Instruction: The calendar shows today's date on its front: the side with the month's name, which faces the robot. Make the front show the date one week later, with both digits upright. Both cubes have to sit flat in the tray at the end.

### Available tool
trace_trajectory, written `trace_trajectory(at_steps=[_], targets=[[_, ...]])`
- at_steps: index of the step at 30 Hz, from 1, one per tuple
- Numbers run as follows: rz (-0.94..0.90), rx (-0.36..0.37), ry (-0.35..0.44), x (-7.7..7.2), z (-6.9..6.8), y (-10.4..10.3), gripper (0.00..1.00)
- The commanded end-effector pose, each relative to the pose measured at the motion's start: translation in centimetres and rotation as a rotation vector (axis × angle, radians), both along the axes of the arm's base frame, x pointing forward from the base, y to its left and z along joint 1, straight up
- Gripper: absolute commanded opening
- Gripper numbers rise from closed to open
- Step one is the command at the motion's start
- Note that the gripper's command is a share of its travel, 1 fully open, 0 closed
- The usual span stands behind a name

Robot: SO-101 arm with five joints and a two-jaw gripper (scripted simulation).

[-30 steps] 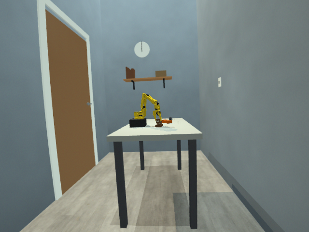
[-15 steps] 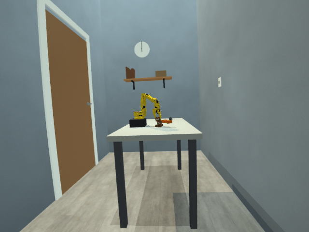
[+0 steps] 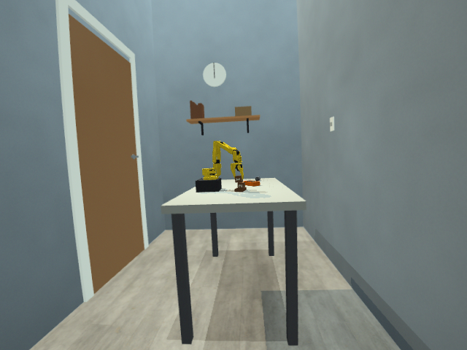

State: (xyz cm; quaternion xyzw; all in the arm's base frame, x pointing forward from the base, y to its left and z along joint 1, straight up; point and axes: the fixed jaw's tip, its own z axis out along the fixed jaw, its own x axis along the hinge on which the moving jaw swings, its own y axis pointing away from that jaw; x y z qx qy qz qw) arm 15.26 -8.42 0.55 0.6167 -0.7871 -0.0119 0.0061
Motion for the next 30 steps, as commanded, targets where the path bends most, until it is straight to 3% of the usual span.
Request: trace_trajectory(at_steps=[1,21,22,30], targets=[[-0.008,-0.014,-0.030,0.5,0.9,-0.2,0.00],[-0.008,-0.014,-0.030,0.5,1.8,-0.2,0.00],[0.002,-0.026,-0.052,0.7,2.4,-0.1,0.00],[0.002,-0.026,-0.052,0.7,2.4,-0.1,0.00]])
